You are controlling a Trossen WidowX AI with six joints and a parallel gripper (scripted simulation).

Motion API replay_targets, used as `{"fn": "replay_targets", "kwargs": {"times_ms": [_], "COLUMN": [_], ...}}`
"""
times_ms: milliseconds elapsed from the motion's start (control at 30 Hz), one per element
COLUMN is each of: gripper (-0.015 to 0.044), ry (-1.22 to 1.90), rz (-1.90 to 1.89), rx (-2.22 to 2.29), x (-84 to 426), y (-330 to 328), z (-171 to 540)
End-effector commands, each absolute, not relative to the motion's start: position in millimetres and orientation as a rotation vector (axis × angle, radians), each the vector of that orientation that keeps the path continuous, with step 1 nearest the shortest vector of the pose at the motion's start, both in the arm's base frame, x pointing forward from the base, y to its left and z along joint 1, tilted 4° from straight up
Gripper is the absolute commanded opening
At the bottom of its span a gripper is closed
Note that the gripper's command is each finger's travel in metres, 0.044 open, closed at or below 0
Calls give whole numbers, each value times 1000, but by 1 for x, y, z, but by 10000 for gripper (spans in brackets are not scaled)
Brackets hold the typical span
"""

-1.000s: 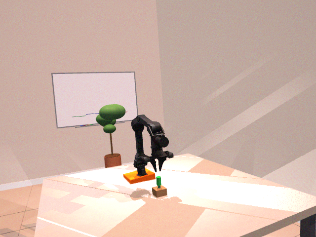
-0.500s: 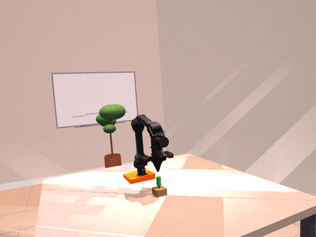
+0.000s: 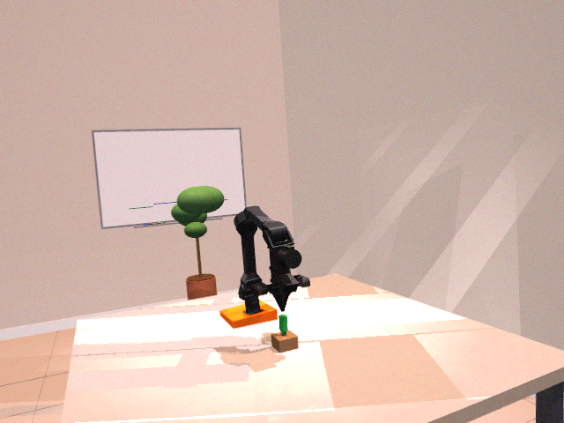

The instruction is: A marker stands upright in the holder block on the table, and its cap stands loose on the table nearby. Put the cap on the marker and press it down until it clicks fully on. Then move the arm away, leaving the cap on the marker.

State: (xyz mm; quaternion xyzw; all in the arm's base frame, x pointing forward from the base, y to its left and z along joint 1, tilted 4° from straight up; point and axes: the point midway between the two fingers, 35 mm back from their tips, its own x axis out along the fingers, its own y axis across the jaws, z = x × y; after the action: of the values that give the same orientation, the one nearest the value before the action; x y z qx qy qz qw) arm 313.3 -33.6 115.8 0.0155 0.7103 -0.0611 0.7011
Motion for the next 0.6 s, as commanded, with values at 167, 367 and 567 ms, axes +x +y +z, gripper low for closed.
{"fn": "replay_targets", "kwargs": {"times_ms": [167, 367, 567], "gripper": [0, 0, 0], "ry": [1583, 1583, 1578], "rz": [-136, -136, -139], "rx": [36, 36, 38], "x": [313, 312, 314], "y": [-34, -35, -35], "z": [102, 94, 96]}}
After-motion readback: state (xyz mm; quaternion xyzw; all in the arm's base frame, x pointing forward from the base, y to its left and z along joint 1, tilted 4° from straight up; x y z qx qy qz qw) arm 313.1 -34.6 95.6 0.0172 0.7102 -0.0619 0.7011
